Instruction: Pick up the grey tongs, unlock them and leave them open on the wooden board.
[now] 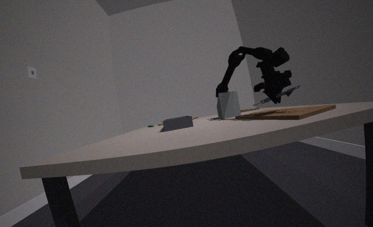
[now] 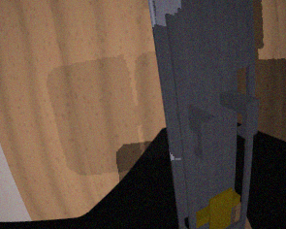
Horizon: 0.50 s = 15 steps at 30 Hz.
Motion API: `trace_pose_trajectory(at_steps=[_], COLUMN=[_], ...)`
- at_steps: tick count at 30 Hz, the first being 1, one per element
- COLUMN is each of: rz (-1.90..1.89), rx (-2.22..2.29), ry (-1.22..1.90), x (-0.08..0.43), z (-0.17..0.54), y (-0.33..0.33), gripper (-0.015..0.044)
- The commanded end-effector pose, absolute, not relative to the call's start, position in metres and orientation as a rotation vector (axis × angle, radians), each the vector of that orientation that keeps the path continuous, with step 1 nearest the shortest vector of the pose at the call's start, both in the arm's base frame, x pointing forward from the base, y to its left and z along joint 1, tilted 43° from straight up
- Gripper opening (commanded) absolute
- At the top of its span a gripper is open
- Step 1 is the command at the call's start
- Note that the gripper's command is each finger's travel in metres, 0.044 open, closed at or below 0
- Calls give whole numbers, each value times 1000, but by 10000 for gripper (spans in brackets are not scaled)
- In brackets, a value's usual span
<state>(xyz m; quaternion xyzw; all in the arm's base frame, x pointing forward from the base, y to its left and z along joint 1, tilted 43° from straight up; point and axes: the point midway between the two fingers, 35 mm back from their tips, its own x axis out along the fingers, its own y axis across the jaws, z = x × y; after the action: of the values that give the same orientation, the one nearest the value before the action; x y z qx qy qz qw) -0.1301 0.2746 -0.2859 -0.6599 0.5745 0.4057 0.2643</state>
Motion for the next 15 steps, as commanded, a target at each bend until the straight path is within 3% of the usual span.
trace_pose_trajectory(at_steps=[1, 10, 15], rz=[1099, 1102, 1101], rx=[-1773, -1770, -1779], ry=[1554, 1553, 1549], x=[-130, -130, -129], z=[-290, -293, -292], y=[270, 267, 266], gripper=[-150, -150, -19])
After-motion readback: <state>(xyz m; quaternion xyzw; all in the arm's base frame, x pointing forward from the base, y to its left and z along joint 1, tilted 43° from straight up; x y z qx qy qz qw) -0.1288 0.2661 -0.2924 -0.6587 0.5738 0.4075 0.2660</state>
